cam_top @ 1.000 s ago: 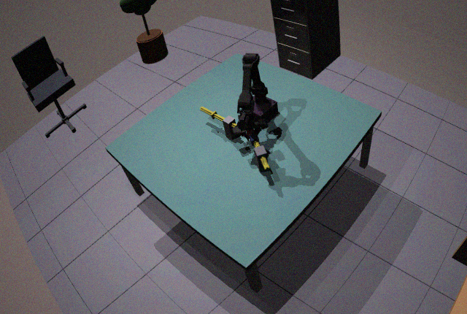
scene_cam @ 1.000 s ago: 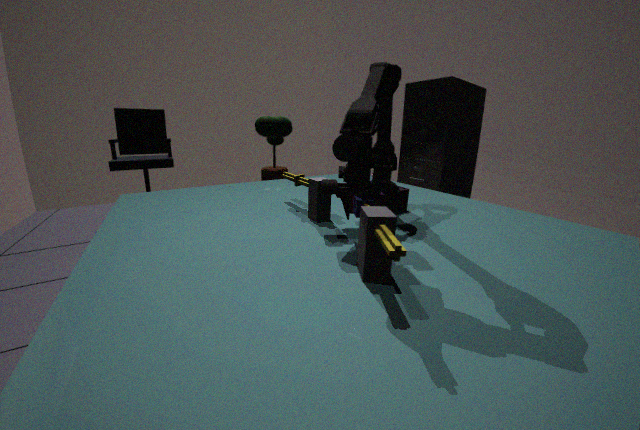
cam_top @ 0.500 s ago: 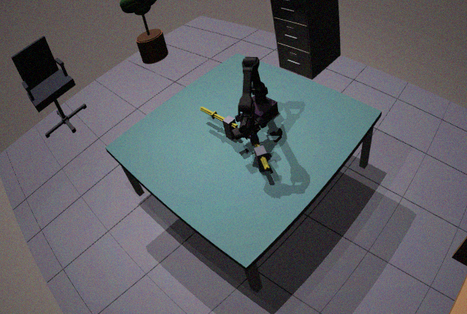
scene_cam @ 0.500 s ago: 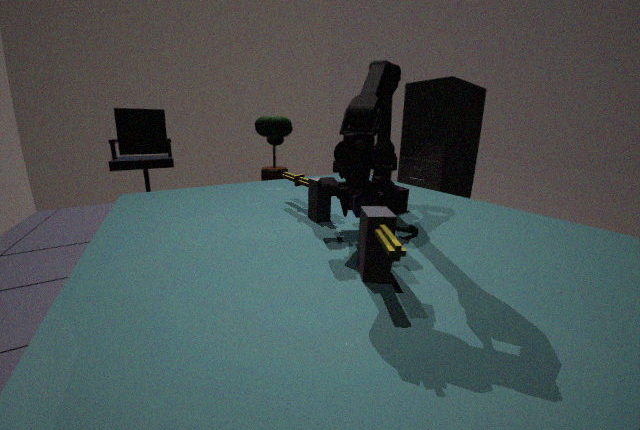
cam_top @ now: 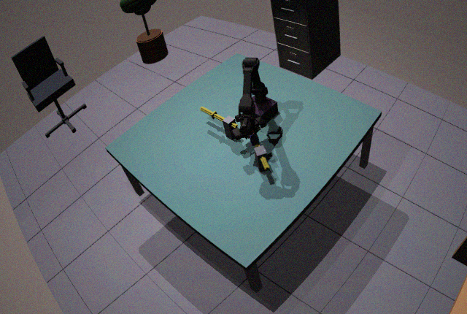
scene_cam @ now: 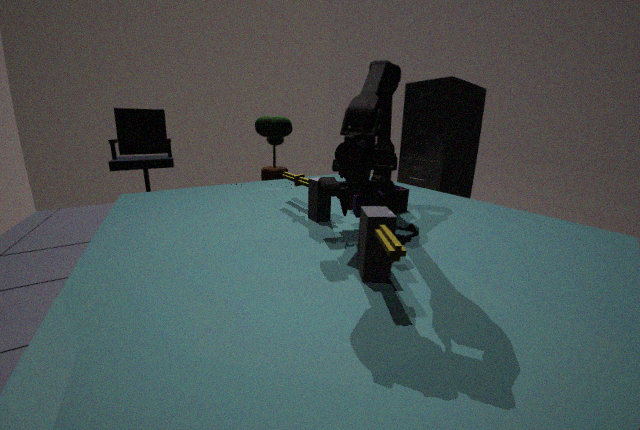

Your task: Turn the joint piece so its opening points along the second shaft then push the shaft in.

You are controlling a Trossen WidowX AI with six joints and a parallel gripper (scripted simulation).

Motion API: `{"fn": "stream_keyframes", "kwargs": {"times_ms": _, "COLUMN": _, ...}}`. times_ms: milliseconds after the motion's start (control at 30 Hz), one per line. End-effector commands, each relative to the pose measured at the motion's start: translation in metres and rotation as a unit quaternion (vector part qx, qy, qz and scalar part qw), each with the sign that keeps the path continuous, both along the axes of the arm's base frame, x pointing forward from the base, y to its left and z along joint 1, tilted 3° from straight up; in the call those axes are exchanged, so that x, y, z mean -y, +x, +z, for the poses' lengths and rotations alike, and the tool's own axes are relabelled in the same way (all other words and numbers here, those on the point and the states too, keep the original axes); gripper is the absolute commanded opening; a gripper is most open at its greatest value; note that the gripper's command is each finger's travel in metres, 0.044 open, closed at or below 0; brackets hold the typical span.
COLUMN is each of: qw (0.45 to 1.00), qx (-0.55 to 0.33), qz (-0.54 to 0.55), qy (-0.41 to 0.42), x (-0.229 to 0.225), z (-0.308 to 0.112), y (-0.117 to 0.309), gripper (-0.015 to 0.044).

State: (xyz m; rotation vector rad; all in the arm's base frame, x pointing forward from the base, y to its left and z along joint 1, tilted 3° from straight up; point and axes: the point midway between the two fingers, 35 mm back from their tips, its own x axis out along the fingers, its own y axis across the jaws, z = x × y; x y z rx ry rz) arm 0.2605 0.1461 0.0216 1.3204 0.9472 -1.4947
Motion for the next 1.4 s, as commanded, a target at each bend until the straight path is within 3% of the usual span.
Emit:
{"fn": "stream_keyframes", "kwargs": {"times_ms": 0, "qw": 1.000, "qx": -0.001, "qz": 0.002, "qy": -0.002, "x": 0.0001, "z": 0.0002, "y": 0.0001, "gripper": 0.0000}}
{"fn": "stream_keyframes", "kwargs": {"times_ms": 400, "qw": 1.000, "qx": 0.000, "qz": 0.000, "qy": -0.001, "x": 0.0000, "z": 0.0001, "y": 0.0000, "gripper": 0.0000}}
{"fn": "stream_keyframes", "kwargs": {"times_ms": 567, "qw": 1.000, "qx": 0.000, "qz": 0.000, "qy": -0.001, "x": 0.0000, "z": 0.0001, "y": 0.0000, "gripper": 0.0131}}
{"fn": "stream_keyframes", "kwargs": {"times_ms": 667, "qw": 1.000, "qx": 0.000, "qz": 0.000, "qy": -0.001, "x": 0.0000, "z": 0.0001, "y": 0.0000, "gripper": 0.0147}}
{"fn": "stream_keyframes", "kwargs": {"times_ms": 1033, "qw": 1.000, "qx": 0.000, "qz": 0.000, "qy": -0.001, "x": 0.0000, "z": 0.0001, "y": 0.0000, "gripper": 0.0436}}
{"fn": "stream_keyframes", "kwargs": {"times_ms": 1367, "qw": 1.000, "qx": 0.000, "qz": 0.000, "qy": -0.001, "x": 0.0000, "z": 0.0001, "y": 0.0000, "gripper": 0.0440}}
